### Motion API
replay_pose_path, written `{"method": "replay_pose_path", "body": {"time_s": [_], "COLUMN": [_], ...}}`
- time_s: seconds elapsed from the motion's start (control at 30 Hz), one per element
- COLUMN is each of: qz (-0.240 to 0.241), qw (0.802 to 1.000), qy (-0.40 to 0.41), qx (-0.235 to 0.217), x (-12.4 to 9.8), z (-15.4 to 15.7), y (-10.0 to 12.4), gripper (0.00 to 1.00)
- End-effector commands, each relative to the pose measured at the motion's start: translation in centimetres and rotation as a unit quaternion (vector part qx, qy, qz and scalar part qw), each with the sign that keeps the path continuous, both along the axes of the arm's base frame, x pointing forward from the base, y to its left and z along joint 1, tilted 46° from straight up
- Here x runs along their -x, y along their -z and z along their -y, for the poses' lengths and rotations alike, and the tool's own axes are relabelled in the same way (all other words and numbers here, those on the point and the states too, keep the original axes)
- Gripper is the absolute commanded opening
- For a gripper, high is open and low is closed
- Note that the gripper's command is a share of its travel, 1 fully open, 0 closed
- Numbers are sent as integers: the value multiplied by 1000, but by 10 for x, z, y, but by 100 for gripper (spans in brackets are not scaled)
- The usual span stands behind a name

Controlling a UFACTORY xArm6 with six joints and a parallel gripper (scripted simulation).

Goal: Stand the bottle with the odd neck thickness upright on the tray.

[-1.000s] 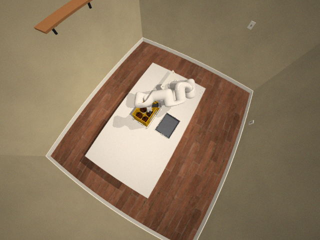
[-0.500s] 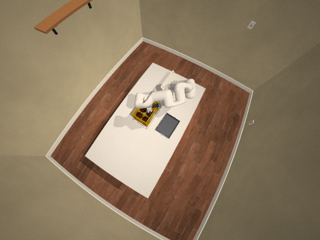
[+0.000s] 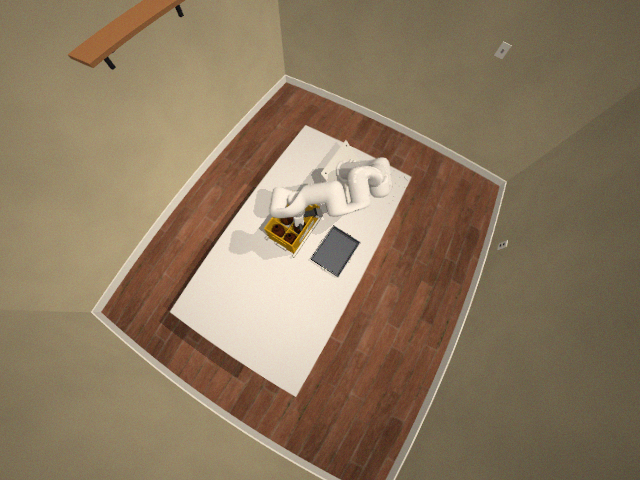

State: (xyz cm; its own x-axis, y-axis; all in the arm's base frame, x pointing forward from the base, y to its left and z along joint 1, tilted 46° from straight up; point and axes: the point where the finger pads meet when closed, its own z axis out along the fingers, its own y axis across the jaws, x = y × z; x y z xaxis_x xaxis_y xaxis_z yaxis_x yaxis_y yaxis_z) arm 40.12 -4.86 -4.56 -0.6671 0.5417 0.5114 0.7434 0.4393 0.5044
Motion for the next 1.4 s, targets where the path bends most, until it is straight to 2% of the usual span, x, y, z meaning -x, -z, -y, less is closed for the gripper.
{"method": "replay_pose_path", "body": {"time_s": [0.0, 0.8, 0.83, 1.37], "qz": [1, 1, 1, 1], "qw": [1000, 1000, 1000, 1000], "qy": [1, 1, 1, 1], "qx": [1, 1, 1, 1], "x": [-1, -1, -1, -1], "z": [-1, -3, -3, -3], "y": [1, 3, 3, 3], "gripper": [65, 65, 0, 0]}}
